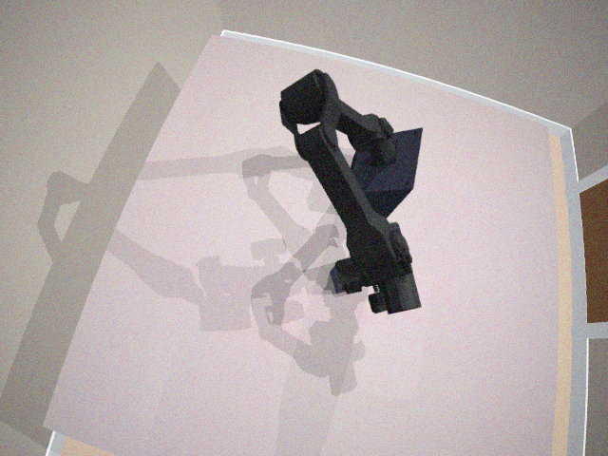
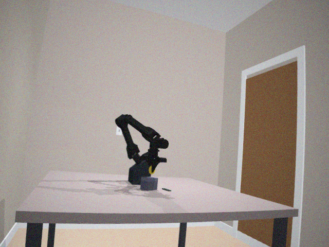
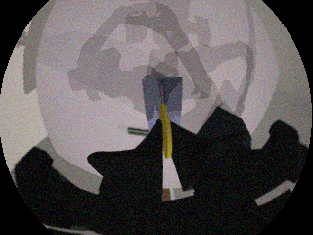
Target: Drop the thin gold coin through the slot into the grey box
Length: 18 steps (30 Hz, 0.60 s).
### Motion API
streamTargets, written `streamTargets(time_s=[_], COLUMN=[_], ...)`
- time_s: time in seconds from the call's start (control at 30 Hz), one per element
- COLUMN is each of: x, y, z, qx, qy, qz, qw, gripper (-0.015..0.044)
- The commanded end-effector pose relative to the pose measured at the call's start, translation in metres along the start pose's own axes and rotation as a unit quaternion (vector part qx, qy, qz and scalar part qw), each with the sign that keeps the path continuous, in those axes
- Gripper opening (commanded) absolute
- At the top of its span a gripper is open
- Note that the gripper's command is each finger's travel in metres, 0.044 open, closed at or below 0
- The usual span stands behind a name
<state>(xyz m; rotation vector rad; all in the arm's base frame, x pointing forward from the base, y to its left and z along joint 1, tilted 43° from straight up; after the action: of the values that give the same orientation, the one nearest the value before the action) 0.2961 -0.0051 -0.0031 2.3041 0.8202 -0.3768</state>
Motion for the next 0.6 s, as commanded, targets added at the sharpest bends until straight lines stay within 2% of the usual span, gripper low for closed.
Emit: streamTargets(time_s=[0.0, 0.57], x=[-0.0078, -0.0081], y=[0.0041, 0.0046], z=[0.0013, 0.0013], qx=[-0.003, -0.001], qy=[-0.002, -0.001], qz=[-0.002, 0.0], qw=[1.0, 1.0], gripper=[0.0, 0.0])
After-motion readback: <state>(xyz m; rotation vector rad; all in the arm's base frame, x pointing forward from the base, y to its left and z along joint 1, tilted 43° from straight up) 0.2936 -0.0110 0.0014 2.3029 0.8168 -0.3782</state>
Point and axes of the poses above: the point midway between the two fingers, 35 mm back from their tips, its own z axis out along the fingers, its own x axis across the jaws, y = z × x, the point moved 2 cm from there along -z, back along the fingers, and after that the axes turned 13 degrees about -z, right-handed, at the moved point
